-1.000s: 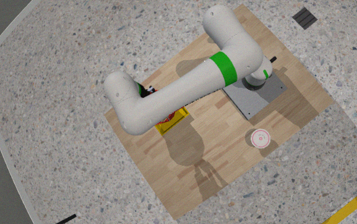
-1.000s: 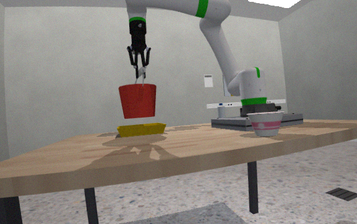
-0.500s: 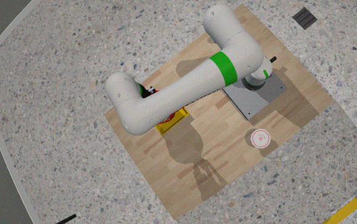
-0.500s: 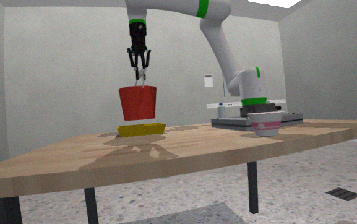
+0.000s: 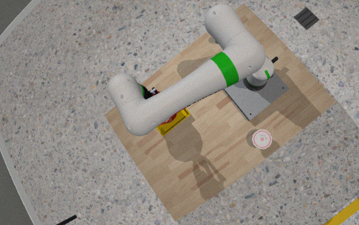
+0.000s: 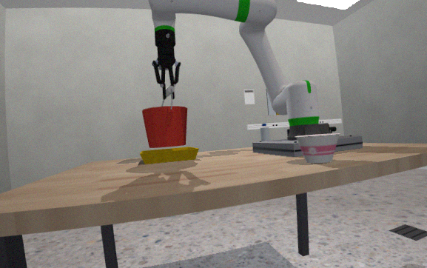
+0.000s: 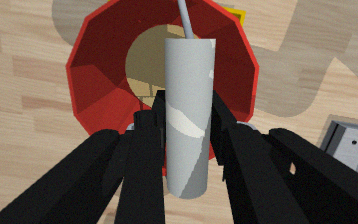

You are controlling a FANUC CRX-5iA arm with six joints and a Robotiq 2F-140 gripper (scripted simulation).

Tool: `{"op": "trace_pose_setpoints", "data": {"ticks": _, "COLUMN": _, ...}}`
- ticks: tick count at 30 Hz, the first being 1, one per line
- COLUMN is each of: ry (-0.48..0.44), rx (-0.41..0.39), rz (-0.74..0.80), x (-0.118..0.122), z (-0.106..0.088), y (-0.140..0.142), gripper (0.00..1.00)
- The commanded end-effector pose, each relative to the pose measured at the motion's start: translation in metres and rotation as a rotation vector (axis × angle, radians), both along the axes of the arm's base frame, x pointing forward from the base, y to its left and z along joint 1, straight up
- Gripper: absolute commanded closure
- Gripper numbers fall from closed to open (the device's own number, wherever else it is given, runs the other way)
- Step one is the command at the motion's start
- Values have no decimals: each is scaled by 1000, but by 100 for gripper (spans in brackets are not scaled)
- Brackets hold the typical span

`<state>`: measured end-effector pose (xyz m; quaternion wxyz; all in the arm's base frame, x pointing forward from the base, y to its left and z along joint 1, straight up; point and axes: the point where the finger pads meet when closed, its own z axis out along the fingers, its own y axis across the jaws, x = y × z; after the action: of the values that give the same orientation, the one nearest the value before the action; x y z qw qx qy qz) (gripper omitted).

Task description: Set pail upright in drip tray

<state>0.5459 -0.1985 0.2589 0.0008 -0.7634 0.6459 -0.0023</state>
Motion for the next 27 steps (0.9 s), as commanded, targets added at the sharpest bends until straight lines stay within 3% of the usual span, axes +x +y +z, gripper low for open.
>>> {"op": "trace_pose_setpoints", "data": {"ticks": 1, "ry": -2, "rx": -1, "rz": 0, "x": 0, "z": -2, "y": 0, "gripper": 90}}
{"op": "trace_pose_setpoints", "data": {"ticks": 27, "ry": -2, "rx": -1, "rz": 0, "x": 0, "z": -31, "y": 0, "gripper": 90}}
